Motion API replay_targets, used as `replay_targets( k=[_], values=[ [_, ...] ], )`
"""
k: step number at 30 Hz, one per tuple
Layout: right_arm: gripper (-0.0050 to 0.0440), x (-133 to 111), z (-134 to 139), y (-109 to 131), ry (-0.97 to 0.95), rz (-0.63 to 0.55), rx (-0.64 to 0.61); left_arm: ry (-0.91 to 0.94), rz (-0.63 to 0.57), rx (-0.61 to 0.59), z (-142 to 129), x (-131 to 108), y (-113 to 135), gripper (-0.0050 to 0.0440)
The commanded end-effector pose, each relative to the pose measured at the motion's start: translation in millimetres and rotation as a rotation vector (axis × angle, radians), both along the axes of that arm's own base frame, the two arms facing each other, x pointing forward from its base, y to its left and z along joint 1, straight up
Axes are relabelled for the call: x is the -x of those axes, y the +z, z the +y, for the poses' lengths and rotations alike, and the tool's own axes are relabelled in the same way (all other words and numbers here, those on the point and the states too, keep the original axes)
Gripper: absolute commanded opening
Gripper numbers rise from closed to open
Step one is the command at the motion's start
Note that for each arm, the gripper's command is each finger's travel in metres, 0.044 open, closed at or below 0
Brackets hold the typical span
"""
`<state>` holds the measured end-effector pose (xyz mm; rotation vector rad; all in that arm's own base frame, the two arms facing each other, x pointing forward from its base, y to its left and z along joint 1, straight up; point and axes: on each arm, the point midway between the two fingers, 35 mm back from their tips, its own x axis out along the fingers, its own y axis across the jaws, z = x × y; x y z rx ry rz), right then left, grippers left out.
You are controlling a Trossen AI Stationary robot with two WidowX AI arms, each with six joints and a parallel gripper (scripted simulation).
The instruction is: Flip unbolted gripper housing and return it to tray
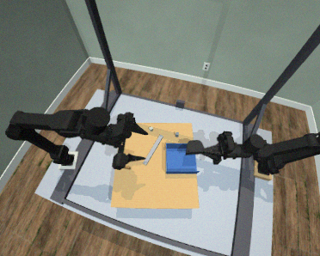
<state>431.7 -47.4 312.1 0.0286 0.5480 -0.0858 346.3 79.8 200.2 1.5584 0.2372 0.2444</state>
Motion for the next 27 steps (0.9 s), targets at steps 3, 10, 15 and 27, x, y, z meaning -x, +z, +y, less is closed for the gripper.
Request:
replay_targets(
  k=[3, 10, 15, 27],
  values=[
    [0.0437, 3.4, 0.3, 13.5, 0.0, -0.03, 0.008, 0.002, -0.017, -0.003, -2.1, 6.9, 7.7, 0.0114],
    [0.0437, 3.4, 0.3, 13.5, 0.0, -0.03, 0.008, 0.002, -0.016, -0.002, -3.7, 11.5, 8.2, 0.0114],
    [0.0437, 3.4, 0.3, 13.5, 0.0, -0.03, 0.008, 0.002, -0.016, -0.002, -5.2, 16.2, 8.5, 0.0114],
    [0.0437, 3.4, 0.3, 13.5, 0.0, -0.03, 0.008, 0.001, -0.014, -0.002, -8.2, 25.6, 8.7, 0.0114]
  ],
)
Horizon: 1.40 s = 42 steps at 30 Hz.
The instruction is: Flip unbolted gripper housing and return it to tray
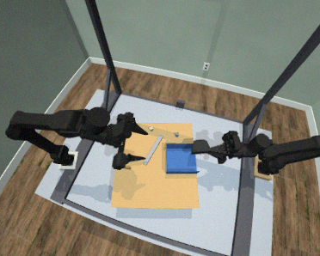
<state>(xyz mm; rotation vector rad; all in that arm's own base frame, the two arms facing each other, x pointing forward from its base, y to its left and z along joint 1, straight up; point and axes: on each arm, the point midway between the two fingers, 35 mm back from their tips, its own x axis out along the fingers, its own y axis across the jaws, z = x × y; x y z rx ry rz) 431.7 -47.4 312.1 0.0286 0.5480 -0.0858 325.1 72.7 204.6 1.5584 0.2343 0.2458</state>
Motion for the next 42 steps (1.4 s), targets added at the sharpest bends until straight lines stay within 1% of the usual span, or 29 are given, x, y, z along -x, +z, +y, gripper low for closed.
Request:
replay_targets(
  k=[1, 29, 42],
  values=[
    [0.0437, 3.4, 0.3, 13.5, 0.0, -0.03, 0.008, 0.002, -0.012, -0.001, -1.4, 5.4, 4.3, 0.0114],
    [0.0437, 3.4, 0.3, 13.5, 0.0, -0.03, 0.008, 0.001, -0.009, 0.0, -8.5, 29.5, 1.1, 0.0114],
    [0.0437, 3.4, 0.3, 13.5, 0.0, -0.03, 0.008, -0.001, -0.009, -0.001, -9.6, 31.2, 1.2, 0.0114]
  ],
)
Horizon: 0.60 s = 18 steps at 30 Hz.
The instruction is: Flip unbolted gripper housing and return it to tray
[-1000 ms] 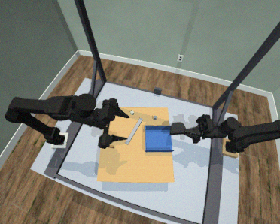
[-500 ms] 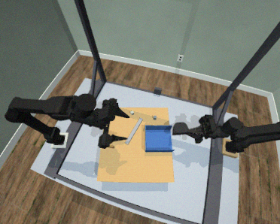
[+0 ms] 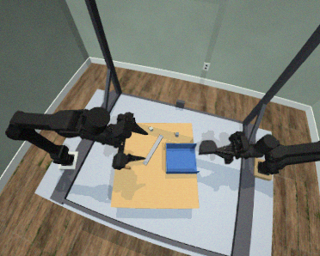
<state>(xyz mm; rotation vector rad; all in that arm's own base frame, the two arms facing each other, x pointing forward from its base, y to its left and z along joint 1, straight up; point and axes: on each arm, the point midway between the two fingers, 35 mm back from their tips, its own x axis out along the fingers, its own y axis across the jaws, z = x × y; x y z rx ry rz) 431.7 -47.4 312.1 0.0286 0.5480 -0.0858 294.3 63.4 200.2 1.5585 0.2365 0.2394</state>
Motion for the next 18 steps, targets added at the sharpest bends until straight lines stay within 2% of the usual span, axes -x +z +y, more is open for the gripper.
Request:
replay_targets(
  k=[1, 18],
  values=[
    [0.0437, 3.4, 0.3, 13.5, 0.0, -0.03, 0.008, 0.001, -0.015, -0.002, -0.4, 0.2, 5.9, 0.0114],
    [0.0437, 3.4, 0.3, 13.5, 0.0, -0.03, 0.008, -0.027, -0.034, -0.02, -7.8, -4.8, 14.9, 0.0114]
  ],
)
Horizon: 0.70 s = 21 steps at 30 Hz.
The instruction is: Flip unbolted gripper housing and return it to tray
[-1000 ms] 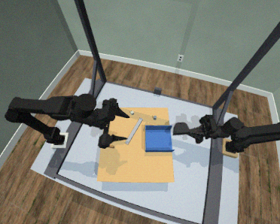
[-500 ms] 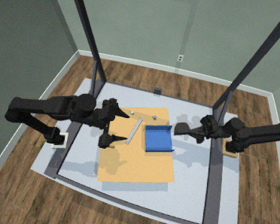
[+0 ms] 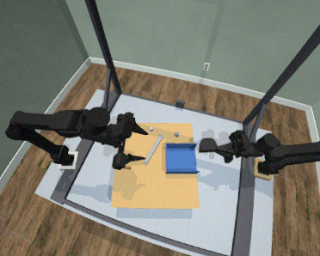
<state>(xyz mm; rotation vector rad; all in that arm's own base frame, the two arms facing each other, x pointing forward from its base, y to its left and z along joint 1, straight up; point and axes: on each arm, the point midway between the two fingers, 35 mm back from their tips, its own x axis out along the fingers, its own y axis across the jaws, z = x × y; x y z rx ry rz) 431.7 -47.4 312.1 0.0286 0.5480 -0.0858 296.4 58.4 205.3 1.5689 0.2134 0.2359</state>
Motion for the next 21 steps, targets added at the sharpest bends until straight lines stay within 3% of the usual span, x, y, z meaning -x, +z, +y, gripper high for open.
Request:
replay_targets(
  k=[1, 21],
  values=[
    [0.0437, 3.4, 0.3, 13.5, 0.0, -0.03, 0.008, -0.012, -0.024, -0.01, -3.3, -3.1, 10.4, 0.0114],
    [0.0437, 3.4, 0.3, 13.5, 0.0, -0.03, 0.008, -0.039, 0.011, -0.011, -9.3, -11.2, 11.5, 0.0114]
  ],
)
